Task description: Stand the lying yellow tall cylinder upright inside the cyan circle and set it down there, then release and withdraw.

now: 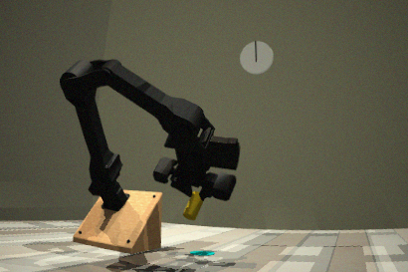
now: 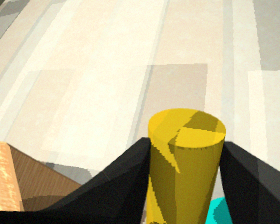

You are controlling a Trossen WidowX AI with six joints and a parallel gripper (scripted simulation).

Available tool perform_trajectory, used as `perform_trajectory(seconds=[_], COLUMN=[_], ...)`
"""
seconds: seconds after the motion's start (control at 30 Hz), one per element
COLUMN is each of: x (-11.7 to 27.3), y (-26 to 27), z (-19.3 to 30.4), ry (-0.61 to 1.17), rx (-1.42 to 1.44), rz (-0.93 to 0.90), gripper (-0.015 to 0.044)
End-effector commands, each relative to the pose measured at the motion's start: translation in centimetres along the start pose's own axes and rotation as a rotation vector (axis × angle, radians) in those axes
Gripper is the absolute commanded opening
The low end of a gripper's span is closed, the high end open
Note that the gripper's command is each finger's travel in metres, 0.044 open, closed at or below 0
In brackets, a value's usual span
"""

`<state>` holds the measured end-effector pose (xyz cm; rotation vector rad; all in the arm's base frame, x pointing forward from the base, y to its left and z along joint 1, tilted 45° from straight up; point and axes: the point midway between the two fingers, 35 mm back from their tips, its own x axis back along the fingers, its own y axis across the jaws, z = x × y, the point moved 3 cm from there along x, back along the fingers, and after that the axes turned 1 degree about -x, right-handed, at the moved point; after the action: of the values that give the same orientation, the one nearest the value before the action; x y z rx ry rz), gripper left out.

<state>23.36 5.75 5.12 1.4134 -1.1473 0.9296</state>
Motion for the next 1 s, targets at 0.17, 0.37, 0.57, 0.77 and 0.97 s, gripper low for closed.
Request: perform_trajectory(seconds=[0.17, 0.37, 0.57, 0.77, 0.97], x=[0.2, 0.4, 0.6, 0.8, 1.1], y=[0.1, 0.1, 0.0, 0.0, -0.1], z=[0.2, 0.3, 0.5, 0.6, 0.7], ry=[-0.07, -0.113, -0.156, -0.199, -0.239], rx=[0.016, 0.027, 0.038, 0.05, 0.063], rz=[0.013, 0.028, 0.045, 0.065, 0.086], gripper=[0.0105, 0.0105, 0.0105, 0.0105, 0.0105])
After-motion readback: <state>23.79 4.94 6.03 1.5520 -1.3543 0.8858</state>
